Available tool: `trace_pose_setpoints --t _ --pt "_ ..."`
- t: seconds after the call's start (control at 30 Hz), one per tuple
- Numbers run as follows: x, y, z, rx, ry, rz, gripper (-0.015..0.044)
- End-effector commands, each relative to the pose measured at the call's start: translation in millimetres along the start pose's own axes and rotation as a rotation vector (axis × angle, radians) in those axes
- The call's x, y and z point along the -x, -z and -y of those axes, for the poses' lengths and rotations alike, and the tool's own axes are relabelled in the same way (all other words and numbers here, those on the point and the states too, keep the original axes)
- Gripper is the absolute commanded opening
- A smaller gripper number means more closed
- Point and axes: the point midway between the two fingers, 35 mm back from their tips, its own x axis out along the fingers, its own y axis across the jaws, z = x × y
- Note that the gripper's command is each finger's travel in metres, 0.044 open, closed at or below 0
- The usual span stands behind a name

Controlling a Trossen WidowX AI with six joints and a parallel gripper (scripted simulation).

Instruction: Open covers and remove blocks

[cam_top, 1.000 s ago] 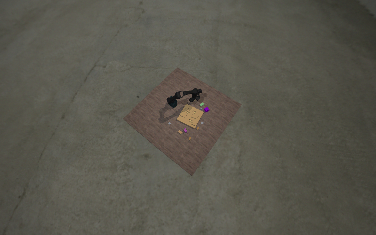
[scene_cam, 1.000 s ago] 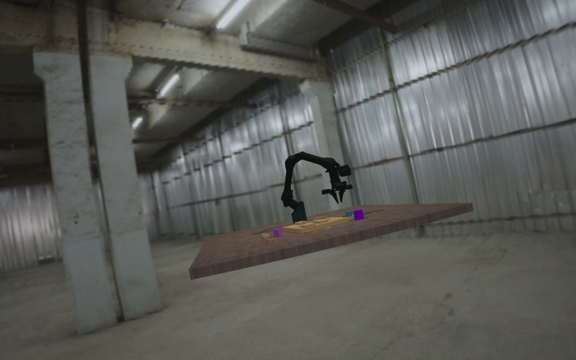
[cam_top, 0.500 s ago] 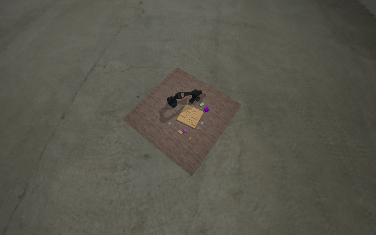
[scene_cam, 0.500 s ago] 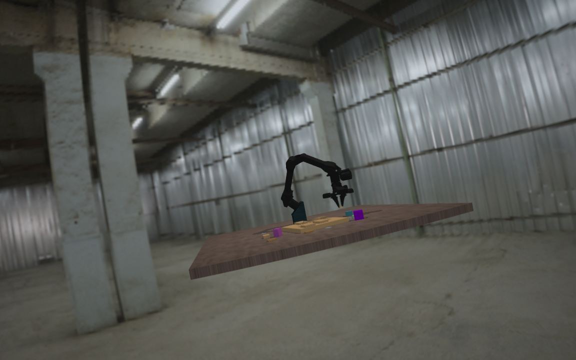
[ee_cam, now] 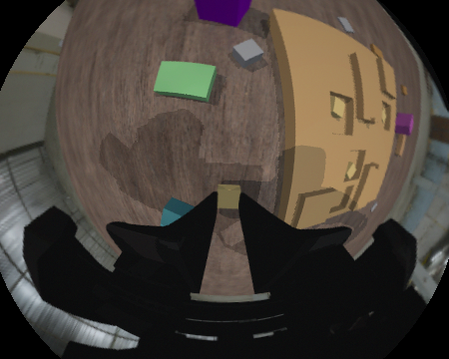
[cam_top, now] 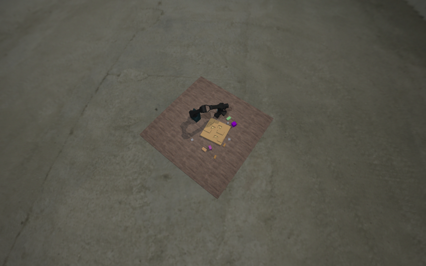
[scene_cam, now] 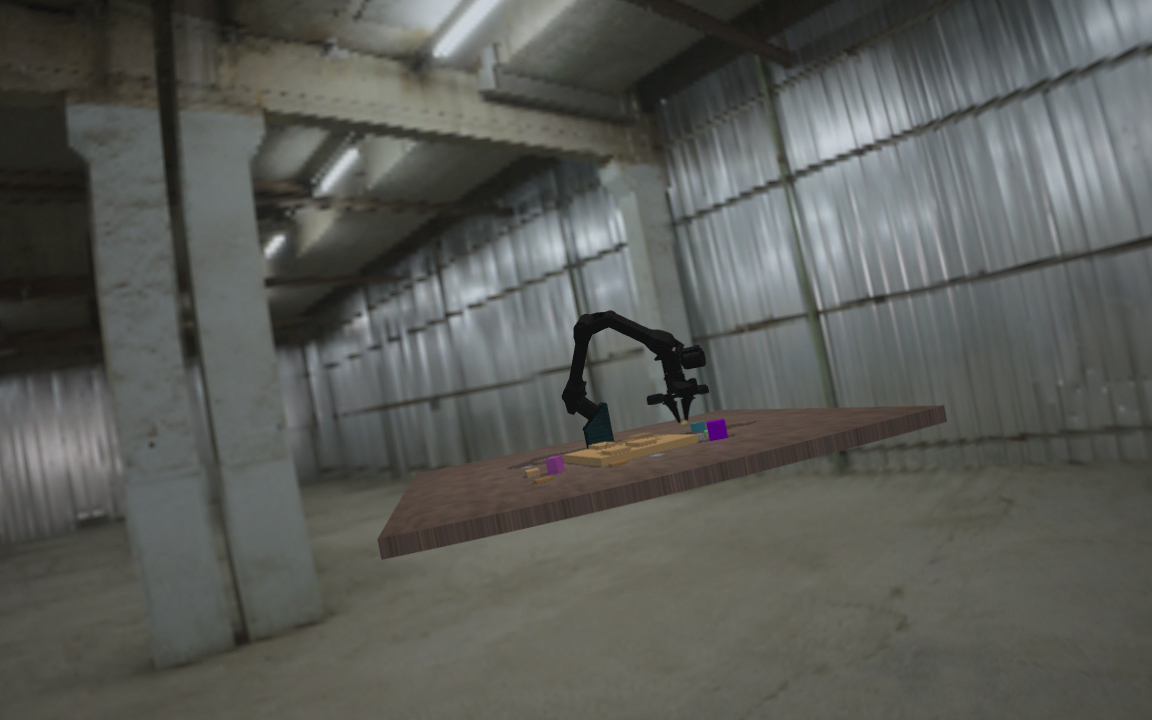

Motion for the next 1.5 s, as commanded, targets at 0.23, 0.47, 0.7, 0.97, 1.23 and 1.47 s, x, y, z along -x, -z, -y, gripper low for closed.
trace_pose_setpoints --t 0.23,0.47,0.7,0.97,1.23,1.47 --pt "-19 1 1 0.004 0.005 0.002 0.008" --pt "-30 2 2 0.004 0.006 0.002 0.008" --pt "-41 4 3 0.004 0.008 0.002 0.008" --pt "-38 3 3 -0.001 0.004 -0.001 0.0238" --pt "-36 3 3 -0.001 0.004 -0.001 0.044" --pt "-15 2 2 0.001 0.003 0.0 0.044"
